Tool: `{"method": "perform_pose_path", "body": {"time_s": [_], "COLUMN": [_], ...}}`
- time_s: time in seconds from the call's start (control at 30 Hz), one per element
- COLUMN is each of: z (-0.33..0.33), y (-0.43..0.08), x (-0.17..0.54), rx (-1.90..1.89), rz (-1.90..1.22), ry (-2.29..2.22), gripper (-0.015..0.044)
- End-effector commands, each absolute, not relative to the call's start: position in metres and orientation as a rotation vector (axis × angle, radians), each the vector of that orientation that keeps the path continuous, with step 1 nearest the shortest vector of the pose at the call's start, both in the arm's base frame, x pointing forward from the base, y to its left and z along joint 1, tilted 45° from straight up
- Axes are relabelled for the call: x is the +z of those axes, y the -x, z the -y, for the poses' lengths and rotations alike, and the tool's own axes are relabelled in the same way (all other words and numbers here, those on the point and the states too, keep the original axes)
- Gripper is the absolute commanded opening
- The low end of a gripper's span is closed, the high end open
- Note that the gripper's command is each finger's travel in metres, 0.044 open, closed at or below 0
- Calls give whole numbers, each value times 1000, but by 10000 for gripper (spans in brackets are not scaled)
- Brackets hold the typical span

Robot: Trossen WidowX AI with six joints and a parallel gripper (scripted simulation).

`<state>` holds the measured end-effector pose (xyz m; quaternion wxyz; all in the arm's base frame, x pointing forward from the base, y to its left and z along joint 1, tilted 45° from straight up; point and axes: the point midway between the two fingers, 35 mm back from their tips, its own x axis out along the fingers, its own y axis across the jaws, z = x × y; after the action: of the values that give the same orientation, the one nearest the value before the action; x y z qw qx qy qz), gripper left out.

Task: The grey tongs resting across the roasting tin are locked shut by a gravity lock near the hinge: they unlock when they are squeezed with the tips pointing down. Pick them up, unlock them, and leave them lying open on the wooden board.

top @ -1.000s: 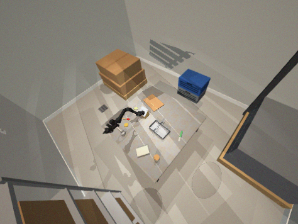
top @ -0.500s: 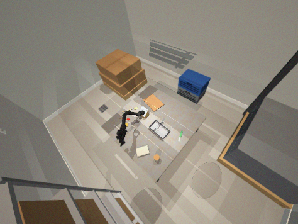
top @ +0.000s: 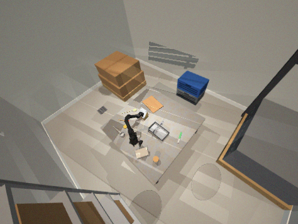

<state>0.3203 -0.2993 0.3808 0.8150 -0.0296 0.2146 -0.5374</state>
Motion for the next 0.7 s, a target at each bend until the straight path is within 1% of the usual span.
{"method": "perform_pose_path", "body": {"time_s": [0.0,0.17,0.33,0.57,0.67], "z": [272,230,184,116,98], "y": [-352,-380,-395,-396,-392], "x": [329,276,226,168,144], "rx": [-1000,-783,-536,-184,-33], "rz": [-701,-947,-1159,-1384,-1476], "ry": [223,433,660,997,1131], "gripper": [440,440,440,440,440]}}
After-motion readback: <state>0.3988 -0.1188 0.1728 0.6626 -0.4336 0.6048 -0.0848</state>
